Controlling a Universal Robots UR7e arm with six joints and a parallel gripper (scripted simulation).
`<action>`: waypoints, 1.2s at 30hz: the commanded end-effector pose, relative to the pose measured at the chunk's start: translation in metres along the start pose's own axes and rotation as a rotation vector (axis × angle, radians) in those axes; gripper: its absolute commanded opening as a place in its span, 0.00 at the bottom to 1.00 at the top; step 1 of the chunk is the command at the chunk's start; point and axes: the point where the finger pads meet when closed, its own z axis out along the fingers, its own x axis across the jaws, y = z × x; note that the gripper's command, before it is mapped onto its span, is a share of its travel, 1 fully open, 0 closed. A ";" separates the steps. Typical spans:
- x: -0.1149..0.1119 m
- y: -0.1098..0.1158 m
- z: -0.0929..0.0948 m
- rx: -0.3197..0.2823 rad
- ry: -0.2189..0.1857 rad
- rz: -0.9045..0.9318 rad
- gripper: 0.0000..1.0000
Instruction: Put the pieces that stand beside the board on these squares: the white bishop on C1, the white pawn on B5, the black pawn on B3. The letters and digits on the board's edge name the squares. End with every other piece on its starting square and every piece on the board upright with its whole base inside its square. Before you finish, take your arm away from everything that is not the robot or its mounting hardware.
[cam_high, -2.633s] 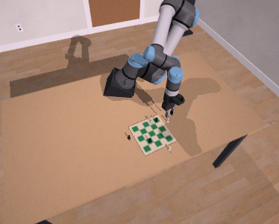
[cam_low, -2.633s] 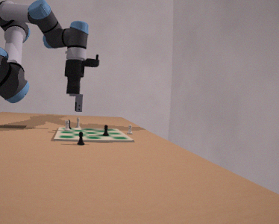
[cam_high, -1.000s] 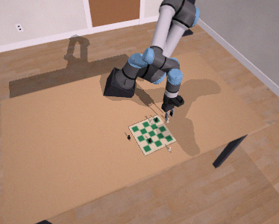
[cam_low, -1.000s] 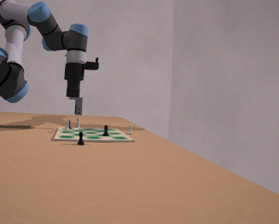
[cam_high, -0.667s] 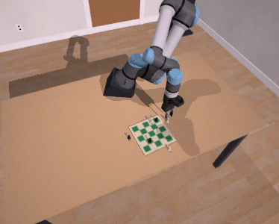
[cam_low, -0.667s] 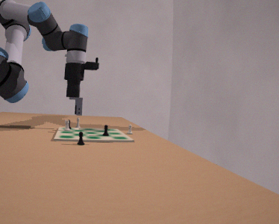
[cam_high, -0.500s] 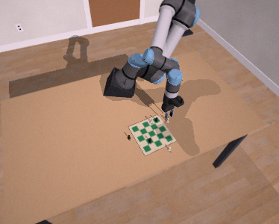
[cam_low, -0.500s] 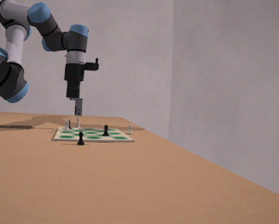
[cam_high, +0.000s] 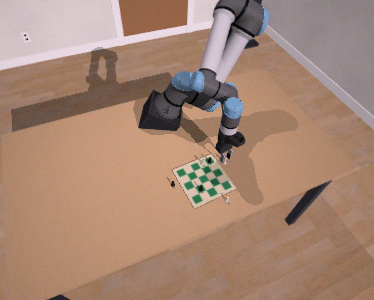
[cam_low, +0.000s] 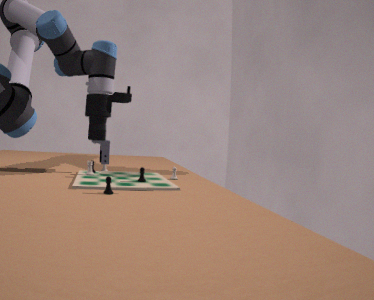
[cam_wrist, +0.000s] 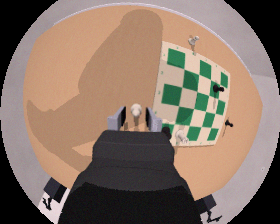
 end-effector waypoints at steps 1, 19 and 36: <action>0.000 -0.001 0.007 0.002 0.002 0.000 0.73; 0.000 -0.001 0.010 0.002 0.002 0.000 0.73; 0.000 -0.001 0.010 0.002 0.002 0.000 0.73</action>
